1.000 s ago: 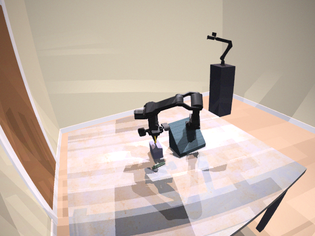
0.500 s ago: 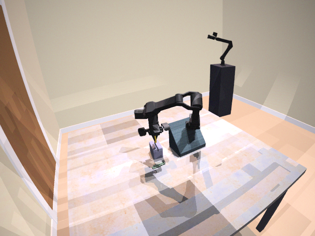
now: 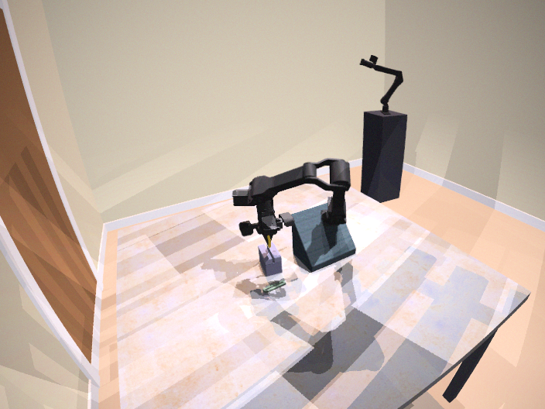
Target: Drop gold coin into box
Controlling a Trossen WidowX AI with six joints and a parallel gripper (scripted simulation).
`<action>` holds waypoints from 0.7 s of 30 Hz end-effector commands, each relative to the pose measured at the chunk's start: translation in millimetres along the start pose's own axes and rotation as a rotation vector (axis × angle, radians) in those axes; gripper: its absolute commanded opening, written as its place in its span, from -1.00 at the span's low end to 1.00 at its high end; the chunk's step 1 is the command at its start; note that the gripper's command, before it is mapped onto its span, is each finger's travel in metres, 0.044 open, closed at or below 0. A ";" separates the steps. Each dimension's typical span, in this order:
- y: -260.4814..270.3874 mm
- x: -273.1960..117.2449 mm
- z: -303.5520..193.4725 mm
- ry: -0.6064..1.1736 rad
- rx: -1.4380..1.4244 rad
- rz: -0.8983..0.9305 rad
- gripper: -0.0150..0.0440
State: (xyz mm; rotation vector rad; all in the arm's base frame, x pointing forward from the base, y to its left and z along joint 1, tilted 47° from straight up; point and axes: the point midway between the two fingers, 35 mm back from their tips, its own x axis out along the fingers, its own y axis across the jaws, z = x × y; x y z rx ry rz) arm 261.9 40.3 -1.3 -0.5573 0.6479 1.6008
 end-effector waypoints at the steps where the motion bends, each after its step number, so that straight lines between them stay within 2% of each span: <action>1: 0.0 2.6 0.7 0.000 0.002 0.000 -0.49; 21: 1.0 10.9 1.5 -0.001 0.006 0.000 -0.49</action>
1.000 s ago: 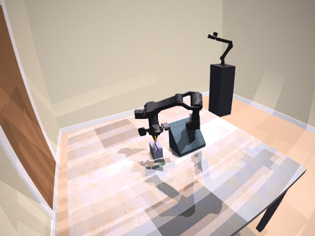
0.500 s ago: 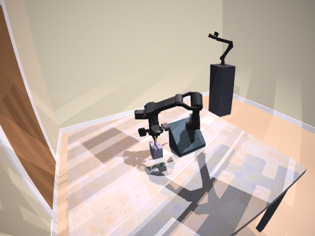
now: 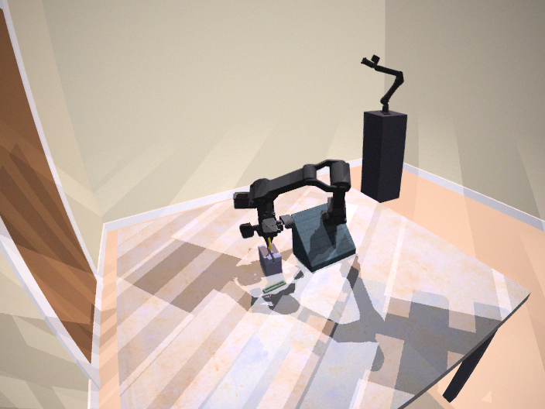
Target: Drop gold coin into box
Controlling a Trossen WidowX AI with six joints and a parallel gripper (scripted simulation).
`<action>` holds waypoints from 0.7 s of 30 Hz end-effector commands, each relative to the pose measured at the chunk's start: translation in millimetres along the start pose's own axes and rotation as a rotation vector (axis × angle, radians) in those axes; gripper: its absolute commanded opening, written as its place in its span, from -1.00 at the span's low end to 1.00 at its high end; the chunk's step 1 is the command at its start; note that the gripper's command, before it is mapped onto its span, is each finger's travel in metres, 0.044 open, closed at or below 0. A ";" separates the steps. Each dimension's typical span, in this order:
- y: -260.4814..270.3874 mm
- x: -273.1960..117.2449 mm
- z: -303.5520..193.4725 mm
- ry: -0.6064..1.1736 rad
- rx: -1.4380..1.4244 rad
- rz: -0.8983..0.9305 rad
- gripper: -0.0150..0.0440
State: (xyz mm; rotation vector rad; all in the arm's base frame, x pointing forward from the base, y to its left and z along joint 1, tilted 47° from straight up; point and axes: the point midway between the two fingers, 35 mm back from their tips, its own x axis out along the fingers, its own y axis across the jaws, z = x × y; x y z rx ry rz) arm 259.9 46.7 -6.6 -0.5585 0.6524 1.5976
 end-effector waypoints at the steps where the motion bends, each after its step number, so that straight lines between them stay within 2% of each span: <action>1: -0.1 3.0 1.1 -0.004 0.003 0.002 -0.49; 19: 1.2 10.9 1.0 -0.005 0.006 0.002 -0.49; 21: 0.1 8.3 0.2 0.000 0.000 -0.001 -0.31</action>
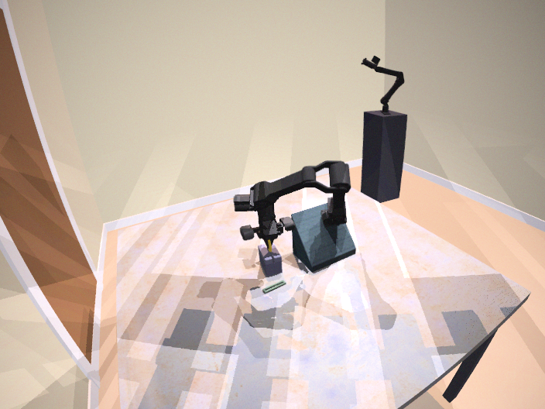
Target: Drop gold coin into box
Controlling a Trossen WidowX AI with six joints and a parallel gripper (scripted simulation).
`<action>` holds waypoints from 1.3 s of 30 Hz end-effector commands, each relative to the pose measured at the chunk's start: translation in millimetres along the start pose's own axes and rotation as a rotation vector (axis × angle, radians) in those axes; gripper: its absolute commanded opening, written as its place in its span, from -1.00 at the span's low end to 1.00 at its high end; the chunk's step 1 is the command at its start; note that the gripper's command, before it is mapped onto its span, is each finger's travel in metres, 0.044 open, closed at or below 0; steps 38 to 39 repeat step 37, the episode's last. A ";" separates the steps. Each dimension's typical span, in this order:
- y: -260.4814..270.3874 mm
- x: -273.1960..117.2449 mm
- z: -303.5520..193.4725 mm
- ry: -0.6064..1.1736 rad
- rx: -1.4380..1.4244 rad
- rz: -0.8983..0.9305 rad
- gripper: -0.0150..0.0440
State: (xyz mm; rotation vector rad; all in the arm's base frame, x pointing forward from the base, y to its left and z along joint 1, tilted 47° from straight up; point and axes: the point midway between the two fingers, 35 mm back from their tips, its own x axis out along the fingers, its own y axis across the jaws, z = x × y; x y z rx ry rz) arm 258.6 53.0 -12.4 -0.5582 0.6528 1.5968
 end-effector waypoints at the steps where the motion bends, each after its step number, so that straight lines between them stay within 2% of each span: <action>1: -0.2 -0.3 0.0 0.000 -0.001 -0.001 -0.22; 4: -0.2 -0.3 0.0 0.000 -0.001 -0.001 0.04; 13: -0.2 -0.3 0.0 0.000 -0.001 -0.001 0.05; 22: -0.1 -21.2 -0.1 0.000 0.001 0.000 0.85; 24: 1.8 -44.7 0.5 -0.003 0.004 0.002 1.00; 26: 3.7 -57.5 1.2 -0.007 0.006 0.003 1.00; 39: 3.7 -57.5 1.2 -0.007 0.006 0.003 1.00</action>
